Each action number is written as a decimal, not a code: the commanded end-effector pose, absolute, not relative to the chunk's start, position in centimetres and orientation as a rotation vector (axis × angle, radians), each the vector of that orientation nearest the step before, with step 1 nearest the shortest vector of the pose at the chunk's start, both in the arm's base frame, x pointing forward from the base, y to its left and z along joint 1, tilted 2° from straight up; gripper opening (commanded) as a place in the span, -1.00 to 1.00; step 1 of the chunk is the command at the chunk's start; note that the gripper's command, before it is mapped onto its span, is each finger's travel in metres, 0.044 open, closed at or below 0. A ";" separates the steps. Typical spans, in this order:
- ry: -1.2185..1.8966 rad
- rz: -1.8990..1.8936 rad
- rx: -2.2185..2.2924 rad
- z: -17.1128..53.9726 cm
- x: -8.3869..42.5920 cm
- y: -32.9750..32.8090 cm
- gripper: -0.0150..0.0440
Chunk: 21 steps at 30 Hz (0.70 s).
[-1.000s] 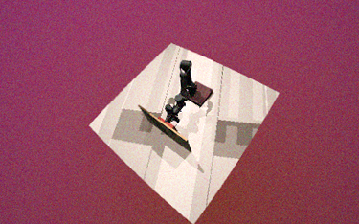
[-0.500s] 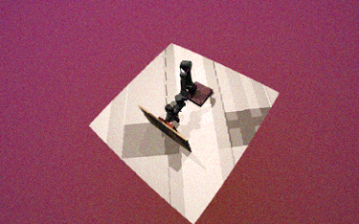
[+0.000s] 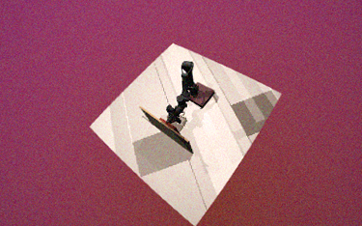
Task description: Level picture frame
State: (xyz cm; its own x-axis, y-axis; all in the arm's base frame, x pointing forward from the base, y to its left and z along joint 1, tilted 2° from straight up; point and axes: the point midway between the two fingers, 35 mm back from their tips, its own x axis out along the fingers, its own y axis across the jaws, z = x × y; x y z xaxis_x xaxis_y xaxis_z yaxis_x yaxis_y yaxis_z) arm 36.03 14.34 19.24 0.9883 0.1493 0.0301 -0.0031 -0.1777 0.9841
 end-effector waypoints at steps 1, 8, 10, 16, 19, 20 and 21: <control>0.107 0.145 1.751 19.4 36.0 14.4 -0.49; 0.107 0.145 1.751 19.5 36.0 14.5 -0.49; 0.107 0.145 1.751 19.5 36.0 14.5 -0.49; 0.107 0.145 1.751 19.5 36.0 14.5 -0.49; 0.107 0.145 1.751 19.5 36.0 14.6 -0.49; 0.107 0.145 1.751 19.5 36.0 14.6 -0.49; 0.107 0.145 1.751 19.5 36.0 14.6 -0.49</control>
